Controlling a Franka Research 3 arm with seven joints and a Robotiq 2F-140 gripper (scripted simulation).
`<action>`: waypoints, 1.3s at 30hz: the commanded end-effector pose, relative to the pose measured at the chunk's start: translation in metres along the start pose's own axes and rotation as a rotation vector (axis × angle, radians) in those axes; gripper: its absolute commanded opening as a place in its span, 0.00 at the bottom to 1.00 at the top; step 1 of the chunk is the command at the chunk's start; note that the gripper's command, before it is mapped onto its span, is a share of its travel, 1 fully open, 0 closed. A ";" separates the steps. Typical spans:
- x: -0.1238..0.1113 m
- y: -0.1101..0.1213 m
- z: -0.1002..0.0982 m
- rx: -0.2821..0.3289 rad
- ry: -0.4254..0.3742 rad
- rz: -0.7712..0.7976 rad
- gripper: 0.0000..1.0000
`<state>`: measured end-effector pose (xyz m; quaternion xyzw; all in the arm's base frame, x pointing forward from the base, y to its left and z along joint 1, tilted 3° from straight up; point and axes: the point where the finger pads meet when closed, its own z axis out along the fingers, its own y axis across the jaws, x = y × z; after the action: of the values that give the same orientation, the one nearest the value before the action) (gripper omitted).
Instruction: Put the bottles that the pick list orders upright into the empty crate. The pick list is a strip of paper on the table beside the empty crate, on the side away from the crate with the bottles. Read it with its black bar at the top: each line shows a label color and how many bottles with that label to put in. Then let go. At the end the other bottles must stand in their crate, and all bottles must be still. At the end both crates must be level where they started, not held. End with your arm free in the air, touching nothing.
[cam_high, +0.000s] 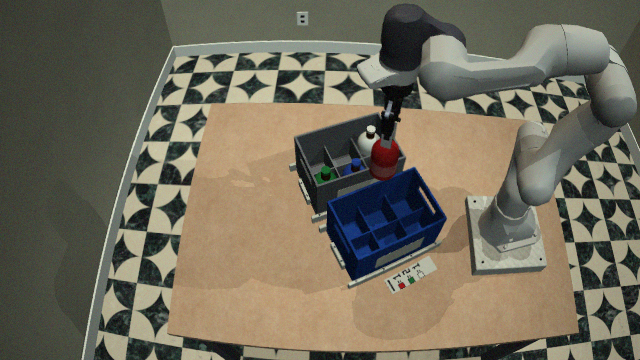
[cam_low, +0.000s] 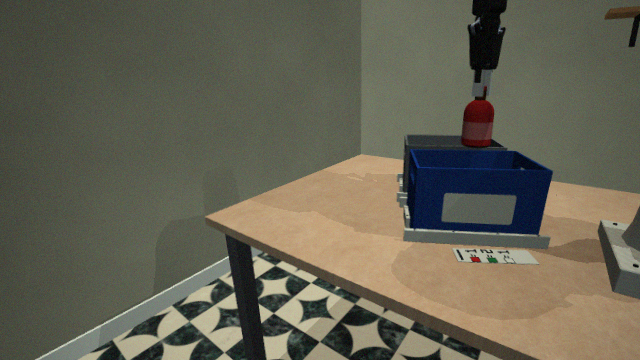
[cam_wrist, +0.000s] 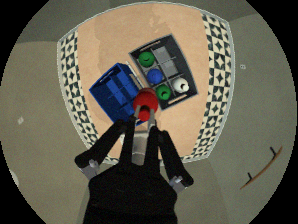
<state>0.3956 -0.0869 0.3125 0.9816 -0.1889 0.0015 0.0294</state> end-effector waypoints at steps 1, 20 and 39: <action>-0.005 -0.003 -0.004 0.003 0.009 0.005 0.00; -0.039 -0.006 -0.004 0.003 0.009 0.005 0.00; -0.073 -0.009 -0.004 0.003 0.009 0.005 0.00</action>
<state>0.3350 -0.0552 0.3113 0.9816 -0.1886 0.0031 0.0296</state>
